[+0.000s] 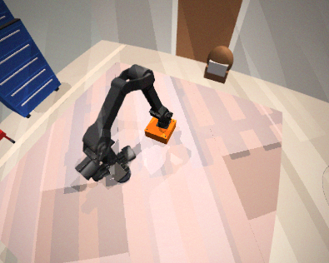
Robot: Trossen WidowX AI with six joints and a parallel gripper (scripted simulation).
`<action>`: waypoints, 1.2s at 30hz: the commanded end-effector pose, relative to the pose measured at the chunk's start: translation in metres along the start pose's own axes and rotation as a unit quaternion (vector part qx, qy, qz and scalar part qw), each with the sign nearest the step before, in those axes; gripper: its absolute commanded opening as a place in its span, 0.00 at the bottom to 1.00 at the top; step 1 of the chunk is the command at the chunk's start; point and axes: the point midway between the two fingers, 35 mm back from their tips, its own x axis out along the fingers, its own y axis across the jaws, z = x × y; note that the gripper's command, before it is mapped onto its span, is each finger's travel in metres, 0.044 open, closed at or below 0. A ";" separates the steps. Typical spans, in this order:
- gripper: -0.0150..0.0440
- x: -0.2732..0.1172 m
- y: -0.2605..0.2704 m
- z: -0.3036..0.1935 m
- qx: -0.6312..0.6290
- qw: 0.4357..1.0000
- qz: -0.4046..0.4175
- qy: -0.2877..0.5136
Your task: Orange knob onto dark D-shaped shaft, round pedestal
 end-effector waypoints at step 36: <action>0.25 0.002 -0.001 0.000 -0.108 0.994 -0.002 0.001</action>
